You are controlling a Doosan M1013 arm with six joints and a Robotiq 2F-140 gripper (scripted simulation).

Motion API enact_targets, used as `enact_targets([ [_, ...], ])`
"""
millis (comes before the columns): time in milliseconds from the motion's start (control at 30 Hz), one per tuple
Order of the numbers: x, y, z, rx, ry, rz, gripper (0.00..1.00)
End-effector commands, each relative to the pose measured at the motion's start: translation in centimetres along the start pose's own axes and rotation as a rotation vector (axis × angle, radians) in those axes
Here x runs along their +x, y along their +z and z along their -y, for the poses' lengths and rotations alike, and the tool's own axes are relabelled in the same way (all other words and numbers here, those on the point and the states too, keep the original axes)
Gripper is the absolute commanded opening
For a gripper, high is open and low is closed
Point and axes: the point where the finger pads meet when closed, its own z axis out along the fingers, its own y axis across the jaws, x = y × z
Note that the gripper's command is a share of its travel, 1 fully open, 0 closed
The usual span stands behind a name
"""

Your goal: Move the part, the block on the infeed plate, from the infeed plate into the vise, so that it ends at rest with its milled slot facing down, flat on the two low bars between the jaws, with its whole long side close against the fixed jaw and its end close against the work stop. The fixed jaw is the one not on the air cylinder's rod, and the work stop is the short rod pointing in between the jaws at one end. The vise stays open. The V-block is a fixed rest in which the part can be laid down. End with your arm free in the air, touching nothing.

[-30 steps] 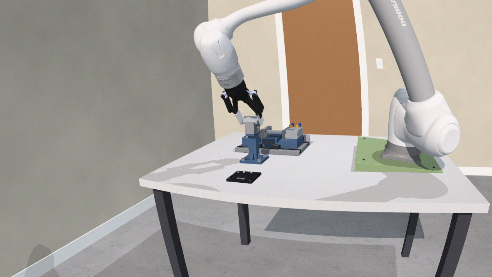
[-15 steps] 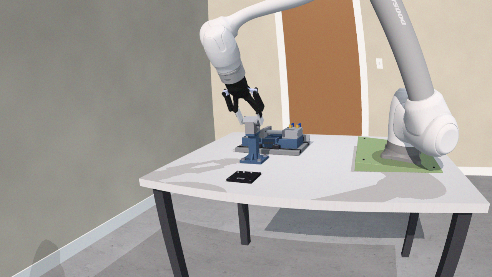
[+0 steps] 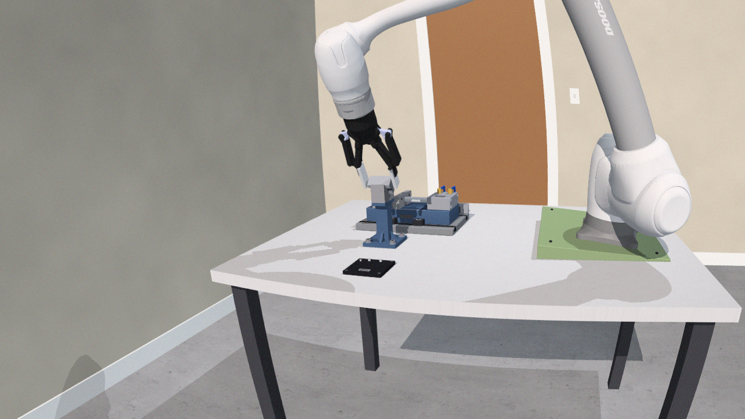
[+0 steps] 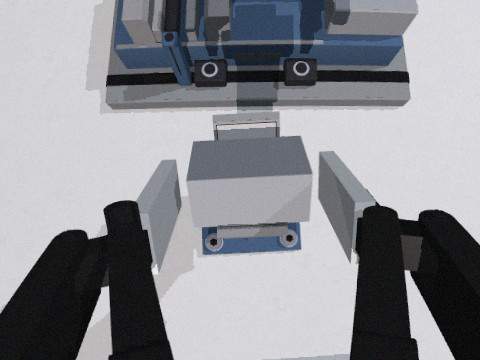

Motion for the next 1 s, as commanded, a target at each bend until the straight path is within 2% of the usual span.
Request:
enact_targets([
  [0, 0.08, 0.01, -0.01, -0.001, -0.001, 0.028, 0.51],
  [400, 0.37, 0.03, -0.01, 0.000, 0.000, 0.144, 0.51],
  [467, 0.37, 0.03, -0.01, 0.000, 0.000, 0.144, 0.51],
  [967, 0.76, 0.11, -0.01, 0.000, 0.000, 0.297, 0.51],
])
